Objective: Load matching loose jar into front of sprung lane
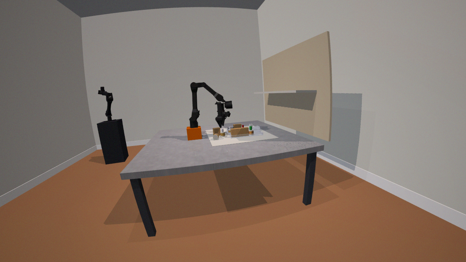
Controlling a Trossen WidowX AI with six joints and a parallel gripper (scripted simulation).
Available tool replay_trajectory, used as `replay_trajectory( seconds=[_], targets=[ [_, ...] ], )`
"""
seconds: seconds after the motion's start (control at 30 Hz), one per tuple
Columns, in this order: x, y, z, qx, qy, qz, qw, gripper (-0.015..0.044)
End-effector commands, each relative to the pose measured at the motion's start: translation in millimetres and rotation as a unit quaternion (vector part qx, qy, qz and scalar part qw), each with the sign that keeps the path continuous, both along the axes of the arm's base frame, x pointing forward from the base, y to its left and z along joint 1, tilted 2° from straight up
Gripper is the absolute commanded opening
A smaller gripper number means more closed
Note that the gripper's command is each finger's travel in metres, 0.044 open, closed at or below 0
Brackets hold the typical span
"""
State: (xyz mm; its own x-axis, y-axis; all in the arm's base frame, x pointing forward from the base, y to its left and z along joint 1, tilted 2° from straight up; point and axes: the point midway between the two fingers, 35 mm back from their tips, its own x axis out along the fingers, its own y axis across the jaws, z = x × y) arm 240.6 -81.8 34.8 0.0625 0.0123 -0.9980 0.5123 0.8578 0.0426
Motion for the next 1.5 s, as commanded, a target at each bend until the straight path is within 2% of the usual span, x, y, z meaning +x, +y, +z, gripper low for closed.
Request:
replay_trajectory(
  seconds=[0.0,1.03,1.37,1.47],
  targets=[
    [1.4,0.1,-15.0,-0.002,0.000,0.001,1.000,0.0440],
    [4.2,1.0,-62.8,-0.002,0.000,0.001,1.000,0.0440],
    [4.2,1.0,-62.8,-0.002,0.000,0.001,1.000,0.0177],
    [4.2,1.0,-62.8,-0.002,0.000,0.001,1.000,0.0157]
  ],
)
